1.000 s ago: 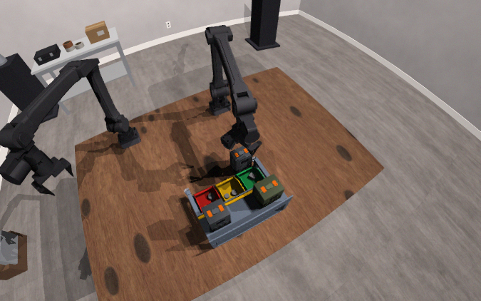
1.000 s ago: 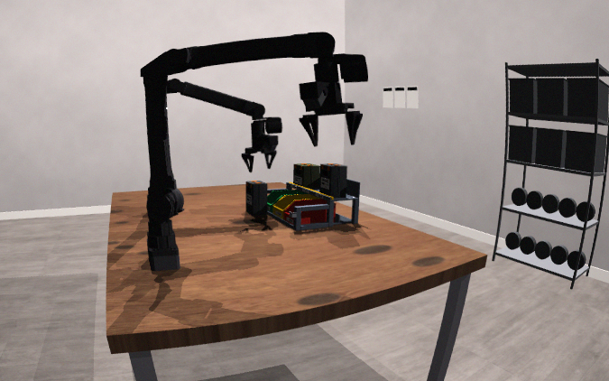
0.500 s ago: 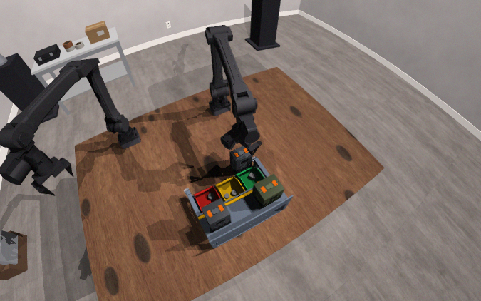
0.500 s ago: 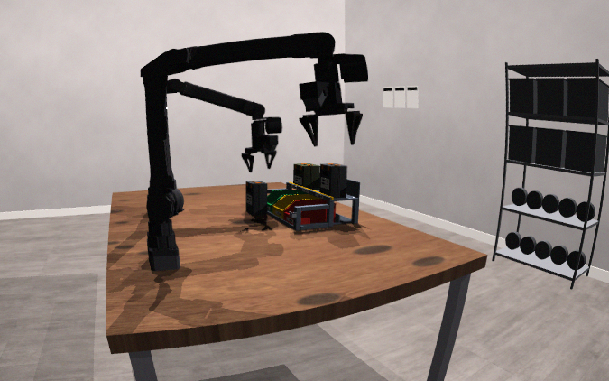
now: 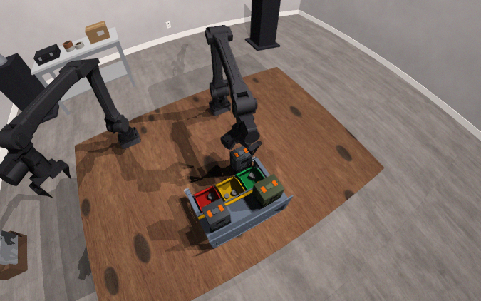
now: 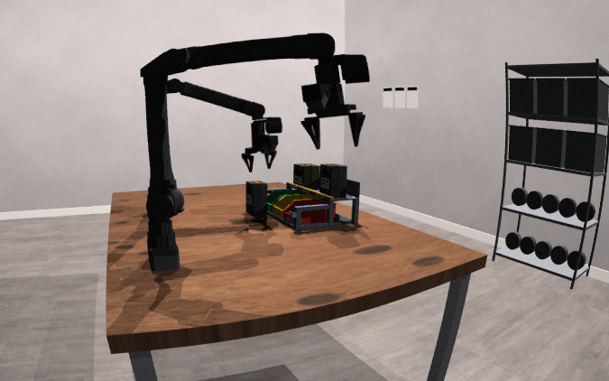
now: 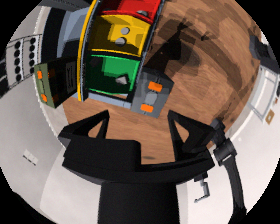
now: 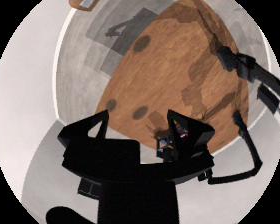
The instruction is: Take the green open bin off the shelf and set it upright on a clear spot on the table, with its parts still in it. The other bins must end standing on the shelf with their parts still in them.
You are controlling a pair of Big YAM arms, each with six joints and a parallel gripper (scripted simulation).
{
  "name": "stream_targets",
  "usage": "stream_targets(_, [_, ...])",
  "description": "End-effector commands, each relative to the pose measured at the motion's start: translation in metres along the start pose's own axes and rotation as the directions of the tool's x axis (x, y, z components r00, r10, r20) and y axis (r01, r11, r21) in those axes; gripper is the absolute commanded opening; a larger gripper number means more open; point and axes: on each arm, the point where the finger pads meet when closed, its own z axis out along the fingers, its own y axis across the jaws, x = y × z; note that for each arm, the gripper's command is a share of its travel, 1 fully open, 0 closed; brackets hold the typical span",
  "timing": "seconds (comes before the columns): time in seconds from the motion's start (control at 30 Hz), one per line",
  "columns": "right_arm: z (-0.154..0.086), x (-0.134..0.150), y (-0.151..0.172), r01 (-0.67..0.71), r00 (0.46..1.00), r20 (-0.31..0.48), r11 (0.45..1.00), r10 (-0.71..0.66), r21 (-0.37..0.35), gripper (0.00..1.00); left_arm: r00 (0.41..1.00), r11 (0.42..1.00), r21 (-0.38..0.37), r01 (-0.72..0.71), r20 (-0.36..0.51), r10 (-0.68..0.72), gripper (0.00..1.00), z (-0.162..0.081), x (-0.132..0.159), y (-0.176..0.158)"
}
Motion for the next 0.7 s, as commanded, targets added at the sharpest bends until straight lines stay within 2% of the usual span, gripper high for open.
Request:
stream_targets(0.0, [-0.01, -0.011, 0.013, 0.028, 0.999, -0.016, 0.997, -0.029, -0.066, 1.0, 1.0, 0.999, -0.033, 0.002, 0.017, -0.001, 1.0, -0.013, -0.005, 0.011])
stream_targets(0.2, [-0.012, -0.029, 0.029, 0.073, 0.997, -0.017, 0.988, -0.076, -0.133, 1.0, 1.0, 0.999, -0.033, 0.002, 0.017, -0.001, 1.0, -0.013, -0.005, 0.011])
stream_targets(0.27, [-0.012, -0.029, 0.029, 0.073, 0.997, -0.017, 0.988, -0.076, -0.133, 1.0, 1.0, 0.999, -0.033, 0.002, 0.017, -0.001, 1.0, -0.013, -0.005, 0.011])
stream_targets(0.67, [-0.024, -0.088, 0.072, 0.205, 0.978, 0.047, 0.925, -0.201, -0.321, 1.0, 1.0, 0.999, -0.033, 0.002, 0.017, -0.001, 1.0, -0.013, -0.005, 0.011])
